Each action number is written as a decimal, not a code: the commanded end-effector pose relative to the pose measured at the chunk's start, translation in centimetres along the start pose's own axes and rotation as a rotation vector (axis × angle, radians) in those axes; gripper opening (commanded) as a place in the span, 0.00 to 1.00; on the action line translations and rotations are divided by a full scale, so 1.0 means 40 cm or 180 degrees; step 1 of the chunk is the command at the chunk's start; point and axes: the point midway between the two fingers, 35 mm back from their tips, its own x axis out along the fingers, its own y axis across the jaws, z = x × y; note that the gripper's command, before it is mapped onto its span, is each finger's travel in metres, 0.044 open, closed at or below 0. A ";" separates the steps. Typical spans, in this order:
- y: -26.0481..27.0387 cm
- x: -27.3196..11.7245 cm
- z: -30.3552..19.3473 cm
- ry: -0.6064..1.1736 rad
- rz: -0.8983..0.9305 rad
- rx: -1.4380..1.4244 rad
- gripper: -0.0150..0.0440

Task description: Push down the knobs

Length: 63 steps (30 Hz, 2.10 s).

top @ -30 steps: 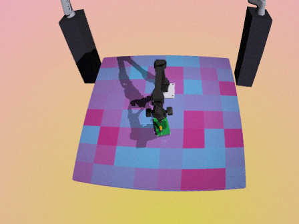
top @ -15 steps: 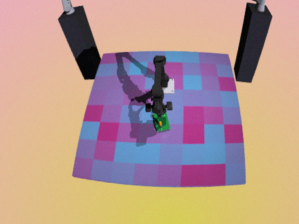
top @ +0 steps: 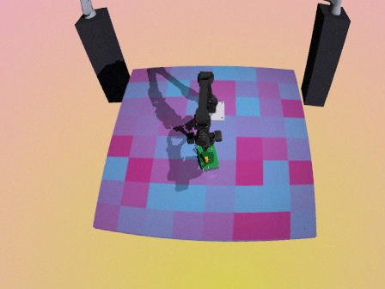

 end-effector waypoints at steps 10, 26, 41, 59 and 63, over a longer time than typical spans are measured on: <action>-0.028 -0.041 0.040 -0.0285 -0.0057 -0.0851 0.25; -0.024 -0.057 0.075 -0.0221 -0.0107 -0.2610 0.25; -0.019 -0.071 0.106 -0.0158 -0.0126 -0.4259 0.25; -0.013 -0.086 0.142 -0.0088 -0.0124 -0.6238 0.25; -0.011 -0.089 0.150 -0.0074 -0.0119 -0.6678 0.25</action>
